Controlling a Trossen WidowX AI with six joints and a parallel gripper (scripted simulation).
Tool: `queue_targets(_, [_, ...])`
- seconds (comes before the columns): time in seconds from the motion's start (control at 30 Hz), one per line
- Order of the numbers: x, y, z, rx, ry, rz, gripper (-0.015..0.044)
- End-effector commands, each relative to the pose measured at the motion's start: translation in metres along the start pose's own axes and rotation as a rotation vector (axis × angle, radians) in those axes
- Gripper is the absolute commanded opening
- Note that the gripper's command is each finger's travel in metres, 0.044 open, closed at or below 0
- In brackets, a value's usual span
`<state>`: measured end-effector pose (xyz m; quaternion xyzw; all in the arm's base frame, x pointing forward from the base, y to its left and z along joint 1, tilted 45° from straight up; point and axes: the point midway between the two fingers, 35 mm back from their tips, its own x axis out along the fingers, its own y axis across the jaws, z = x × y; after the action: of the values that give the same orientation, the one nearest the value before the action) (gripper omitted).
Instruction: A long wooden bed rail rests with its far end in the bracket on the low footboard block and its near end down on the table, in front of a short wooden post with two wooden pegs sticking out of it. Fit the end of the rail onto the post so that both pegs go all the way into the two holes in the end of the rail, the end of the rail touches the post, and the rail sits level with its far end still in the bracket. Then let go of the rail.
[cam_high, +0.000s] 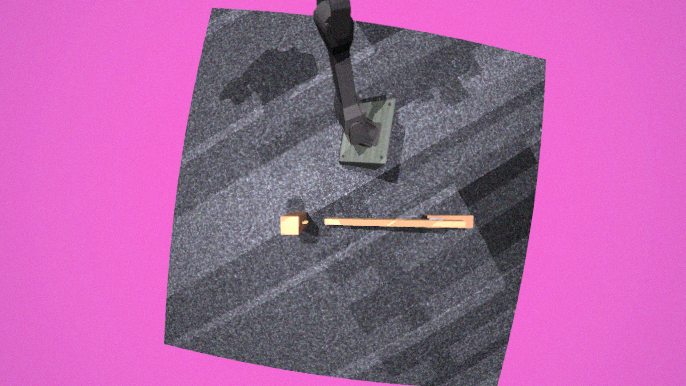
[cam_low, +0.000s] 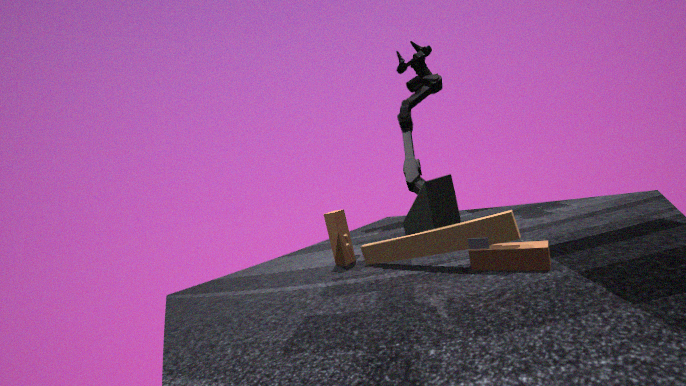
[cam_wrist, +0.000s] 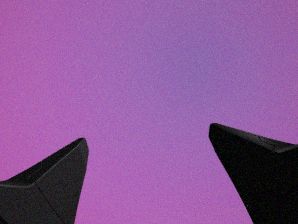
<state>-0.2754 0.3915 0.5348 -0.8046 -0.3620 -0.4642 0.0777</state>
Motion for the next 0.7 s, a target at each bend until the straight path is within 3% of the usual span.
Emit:
queue_targets(0.0, [0.0,0.0,0.001,-0.006,0.0,-0.001,0.0426])
queue_targets(0.2, [0.015,-0.021,0.041,-0.297,-0.004,-0.069,0.044])
queue_targets(0.67, [0.046,-0.048,0.217,-1.251,-0.064,-0.358,0.044])
